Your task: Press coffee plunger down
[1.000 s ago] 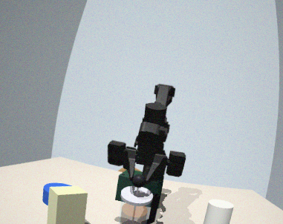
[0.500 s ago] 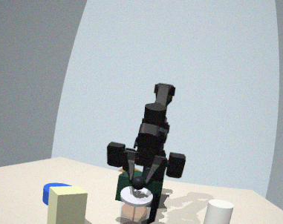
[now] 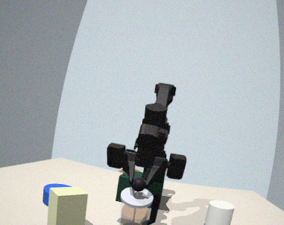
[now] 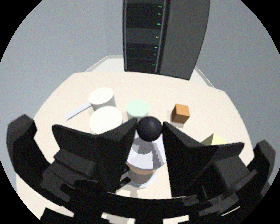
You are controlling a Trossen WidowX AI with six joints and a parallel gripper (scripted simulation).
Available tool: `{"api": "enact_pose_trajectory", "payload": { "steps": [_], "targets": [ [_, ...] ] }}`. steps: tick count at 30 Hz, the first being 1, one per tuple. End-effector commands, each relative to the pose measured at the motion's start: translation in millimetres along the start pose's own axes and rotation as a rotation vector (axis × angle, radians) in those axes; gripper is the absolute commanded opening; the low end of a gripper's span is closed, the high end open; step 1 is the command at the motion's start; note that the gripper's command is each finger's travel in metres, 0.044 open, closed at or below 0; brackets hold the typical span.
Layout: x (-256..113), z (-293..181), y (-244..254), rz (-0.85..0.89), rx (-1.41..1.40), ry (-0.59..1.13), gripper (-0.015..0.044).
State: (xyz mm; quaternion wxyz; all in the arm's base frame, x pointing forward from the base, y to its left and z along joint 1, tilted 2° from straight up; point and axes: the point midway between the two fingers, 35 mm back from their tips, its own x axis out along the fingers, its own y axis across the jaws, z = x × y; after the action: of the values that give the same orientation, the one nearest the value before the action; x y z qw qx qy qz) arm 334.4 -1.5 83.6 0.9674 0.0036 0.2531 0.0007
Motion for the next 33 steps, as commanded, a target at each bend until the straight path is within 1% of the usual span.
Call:
{"api": "enact_pose_trajectory", "payload": {
  "steps": [1, 6, 18, 22, 25, 29, 33],
  "targets": [
    [0, 0, 0, 0.000, 0.000, 0.001, 0.0118],
    [0, 0, 0, 0.000, 0.000, 0.001, 0.0118],
    [0, 0, 0, 0.000, 0.000, 0.001, 0.0433],
    [-1, 1, 0, 0.000, 0.000, 0.002, 0.0440],
    [-10, 9, -1, 0.000, 0.001, 0.004, 0.0440],
    [-35, 28, -2, -0.001, 0.004, 0.009, 0.0440],
    [-69, 42, -2, -0.003, 0.008, 0.017, 0.0440]
  ]
}}
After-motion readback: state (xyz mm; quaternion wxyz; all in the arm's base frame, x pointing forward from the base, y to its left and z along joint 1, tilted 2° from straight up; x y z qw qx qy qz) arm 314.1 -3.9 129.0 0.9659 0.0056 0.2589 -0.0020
